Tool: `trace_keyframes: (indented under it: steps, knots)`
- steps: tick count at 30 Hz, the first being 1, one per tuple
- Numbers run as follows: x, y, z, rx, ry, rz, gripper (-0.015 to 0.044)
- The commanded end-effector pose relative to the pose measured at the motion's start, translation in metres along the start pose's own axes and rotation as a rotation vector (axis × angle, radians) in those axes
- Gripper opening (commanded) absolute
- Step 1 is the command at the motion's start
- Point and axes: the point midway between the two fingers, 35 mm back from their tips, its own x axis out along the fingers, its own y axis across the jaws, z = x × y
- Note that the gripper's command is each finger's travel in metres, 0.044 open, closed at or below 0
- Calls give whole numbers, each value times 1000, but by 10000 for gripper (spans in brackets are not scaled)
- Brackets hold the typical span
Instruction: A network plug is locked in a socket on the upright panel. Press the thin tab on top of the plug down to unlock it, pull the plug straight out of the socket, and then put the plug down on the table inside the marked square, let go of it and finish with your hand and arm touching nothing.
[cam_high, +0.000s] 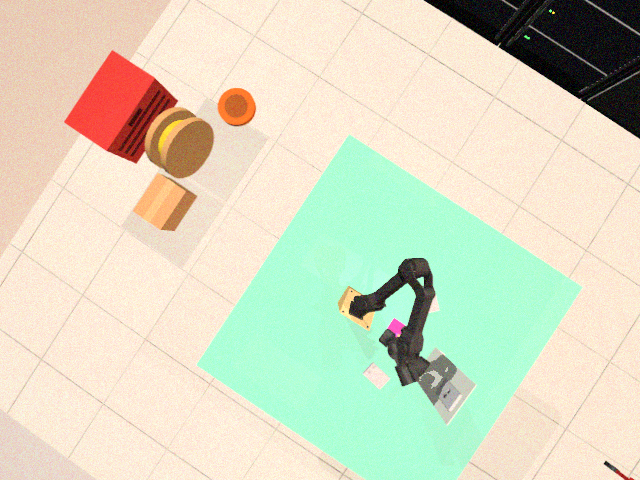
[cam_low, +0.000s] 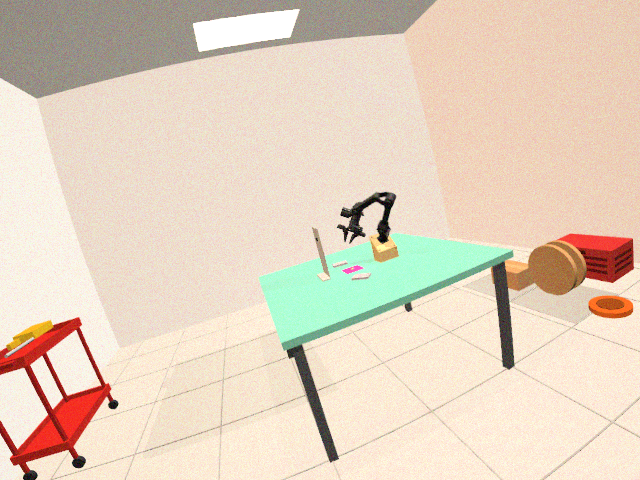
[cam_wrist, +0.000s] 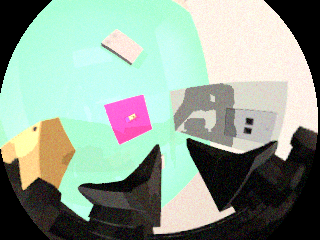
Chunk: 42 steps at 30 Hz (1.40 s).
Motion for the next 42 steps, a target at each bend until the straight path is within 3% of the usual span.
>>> trace_keyframes:
  steps: [1,13,24,42]
  knots:
    - [-11,-8,1,-4,-3,-5,156]
    - [-43,-23,6,-7,-11,-13,156]
    - [-43,-23,6,-7,-11,-13,440]
    - [-43,-23,6,-7,-11,-13,440]
